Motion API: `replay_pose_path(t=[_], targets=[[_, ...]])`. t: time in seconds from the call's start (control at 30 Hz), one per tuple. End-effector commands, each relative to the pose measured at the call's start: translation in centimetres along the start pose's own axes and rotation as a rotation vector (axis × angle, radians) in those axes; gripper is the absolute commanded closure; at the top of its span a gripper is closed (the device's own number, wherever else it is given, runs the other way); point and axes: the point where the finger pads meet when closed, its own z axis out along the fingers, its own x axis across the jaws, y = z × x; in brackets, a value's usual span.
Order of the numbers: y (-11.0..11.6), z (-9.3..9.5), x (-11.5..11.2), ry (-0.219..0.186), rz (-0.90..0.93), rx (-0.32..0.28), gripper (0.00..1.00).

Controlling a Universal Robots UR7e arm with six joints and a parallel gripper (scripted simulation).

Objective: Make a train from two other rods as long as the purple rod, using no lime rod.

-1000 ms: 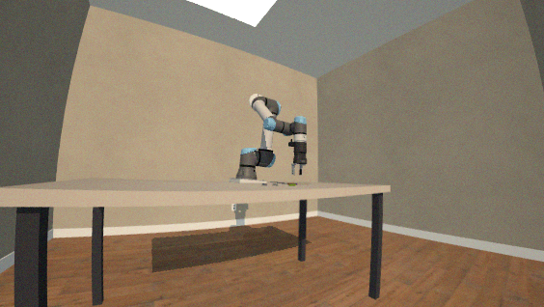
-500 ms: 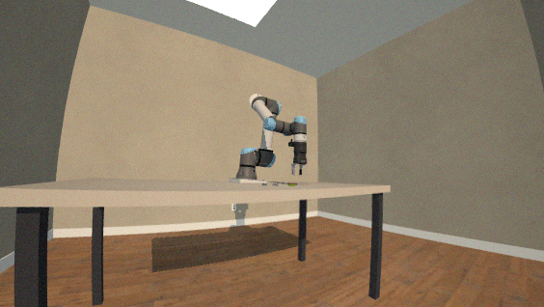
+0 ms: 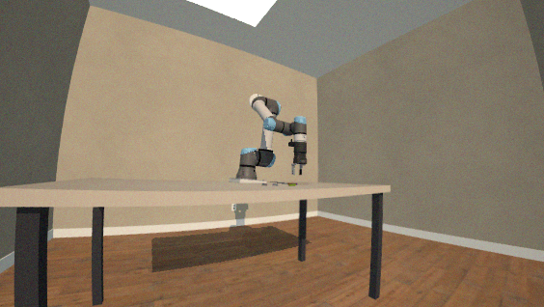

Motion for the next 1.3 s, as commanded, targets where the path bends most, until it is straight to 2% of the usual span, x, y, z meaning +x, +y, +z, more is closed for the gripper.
replay_pose_path(t=[0.0,1.27], targets=[[0.04,-0.04,0.00,0.000,0.000,-0.001,0.00],[-0.04,-0.04,0.00,0.000,-0.014,-0.001,0.00]])
